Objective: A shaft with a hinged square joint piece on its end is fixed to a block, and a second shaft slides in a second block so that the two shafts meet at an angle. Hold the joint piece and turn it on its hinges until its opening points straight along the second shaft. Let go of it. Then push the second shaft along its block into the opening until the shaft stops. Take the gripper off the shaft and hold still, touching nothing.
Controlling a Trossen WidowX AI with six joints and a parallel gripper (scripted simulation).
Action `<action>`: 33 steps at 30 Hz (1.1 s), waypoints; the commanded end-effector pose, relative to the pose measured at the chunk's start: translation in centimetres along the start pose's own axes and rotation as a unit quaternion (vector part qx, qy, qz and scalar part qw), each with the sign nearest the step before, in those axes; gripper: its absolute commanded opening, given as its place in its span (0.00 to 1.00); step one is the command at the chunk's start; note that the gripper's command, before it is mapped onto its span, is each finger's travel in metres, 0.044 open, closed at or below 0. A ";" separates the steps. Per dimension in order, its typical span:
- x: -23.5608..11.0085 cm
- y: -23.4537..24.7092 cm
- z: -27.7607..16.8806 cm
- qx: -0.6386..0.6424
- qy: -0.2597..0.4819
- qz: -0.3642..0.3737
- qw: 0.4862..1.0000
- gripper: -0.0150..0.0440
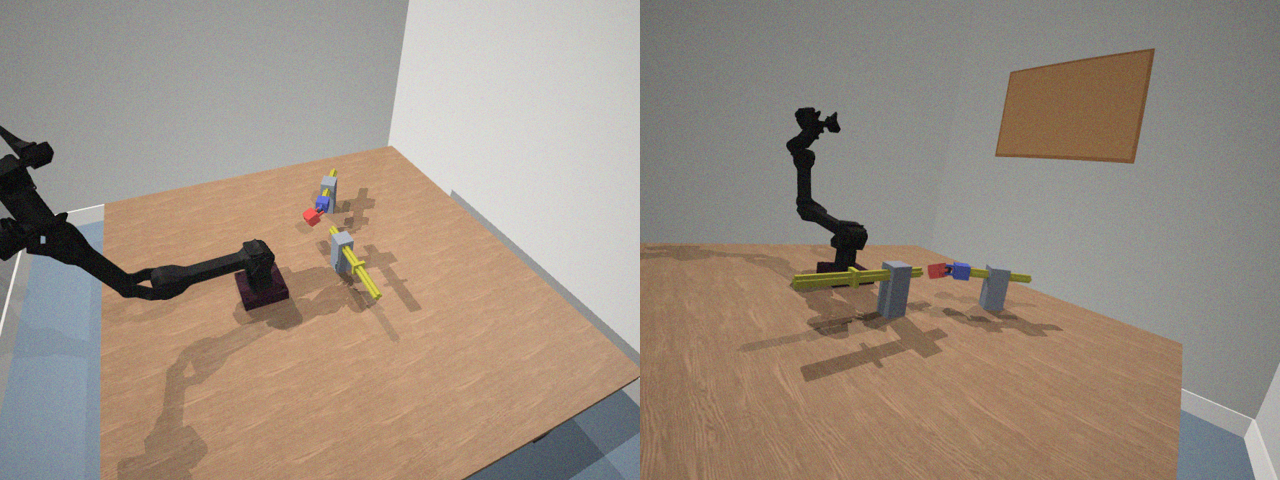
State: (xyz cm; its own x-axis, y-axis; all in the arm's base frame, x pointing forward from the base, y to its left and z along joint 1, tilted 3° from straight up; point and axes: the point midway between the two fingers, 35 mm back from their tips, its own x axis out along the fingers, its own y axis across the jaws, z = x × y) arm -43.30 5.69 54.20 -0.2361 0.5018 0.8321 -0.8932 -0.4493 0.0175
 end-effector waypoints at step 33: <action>0.3 -24.4 17.6 0.053 -0.133 -0.286 0.948 1.00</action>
State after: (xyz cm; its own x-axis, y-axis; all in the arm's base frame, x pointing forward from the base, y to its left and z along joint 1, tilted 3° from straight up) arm -17.74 3.68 63.64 0.3335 0.4848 0.8085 -0.8192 -0.2754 0.5031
